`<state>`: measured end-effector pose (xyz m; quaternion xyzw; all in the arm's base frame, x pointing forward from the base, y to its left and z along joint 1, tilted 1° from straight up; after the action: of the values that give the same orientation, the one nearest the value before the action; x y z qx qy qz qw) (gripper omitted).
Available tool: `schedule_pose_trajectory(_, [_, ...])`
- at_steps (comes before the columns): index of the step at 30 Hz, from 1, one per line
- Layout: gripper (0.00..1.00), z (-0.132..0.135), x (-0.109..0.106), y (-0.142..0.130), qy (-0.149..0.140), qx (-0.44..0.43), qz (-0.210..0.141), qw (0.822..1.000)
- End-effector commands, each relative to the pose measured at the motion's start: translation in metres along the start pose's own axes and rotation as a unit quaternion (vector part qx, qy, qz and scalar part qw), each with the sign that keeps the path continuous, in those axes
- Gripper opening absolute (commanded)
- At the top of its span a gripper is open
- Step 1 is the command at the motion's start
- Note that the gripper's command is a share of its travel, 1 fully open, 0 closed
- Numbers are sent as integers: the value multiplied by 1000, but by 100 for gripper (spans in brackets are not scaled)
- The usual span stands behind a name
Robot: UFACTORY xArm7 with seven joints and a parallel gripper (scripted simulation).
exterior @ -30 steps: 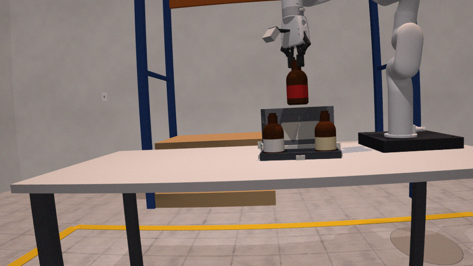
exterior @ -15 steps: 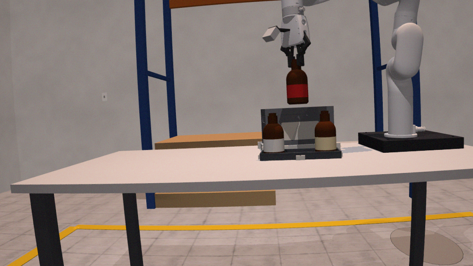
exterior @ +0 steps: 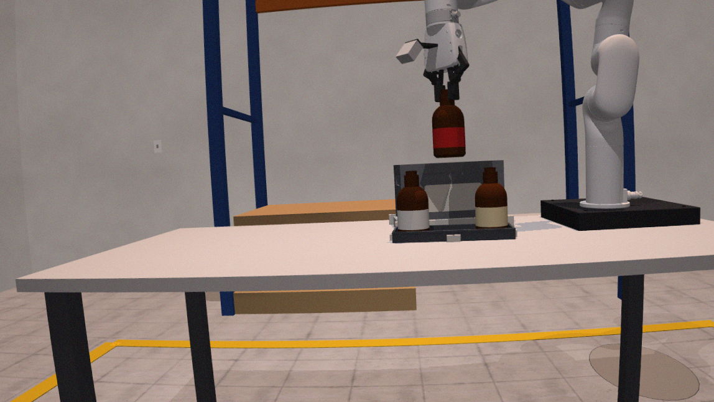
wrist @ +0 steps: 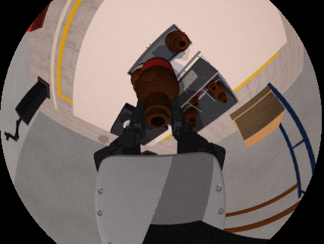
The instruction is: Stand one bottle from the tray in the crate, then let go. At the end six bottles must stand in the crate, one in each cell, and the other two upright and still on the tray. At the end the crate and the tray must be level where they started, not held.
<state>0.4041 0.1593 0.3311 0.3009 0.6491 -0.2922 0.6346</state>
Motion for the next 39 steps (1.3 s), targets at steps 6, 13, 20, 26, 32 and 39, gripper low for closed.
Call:
schedule_pose_trajectory(6, [0,1,-2,0,-1,0,2,1000])
schedule_pose_trajectory(13, [0,3,-2,-1,-1,0,2,1000])
schedule_pose_trajectory(20, [0,5,-2,-3,-1,0,2,1000])
schedule_pose_trajectory(26, [0,9,-2,-6,-1,0,2,1000])
schedule_pose_trajectory(32, [0,11,-2,-8,-1,0,2,1000])
schedule_pose_trajectory(39, [0,17,-2,-12,-1,0,2,1000])
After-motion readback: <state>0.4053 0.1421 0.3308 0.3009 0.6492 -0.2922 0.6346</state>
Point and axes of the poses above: the point where the finger pads meet when closed, its own x axis out along the fingers, its own z axis across the jaws, y = z × x, the point moved 4 cm from there along -x, back along the fingers, and after that the axes turned 6 degrees about x, right-handed, at the moved point
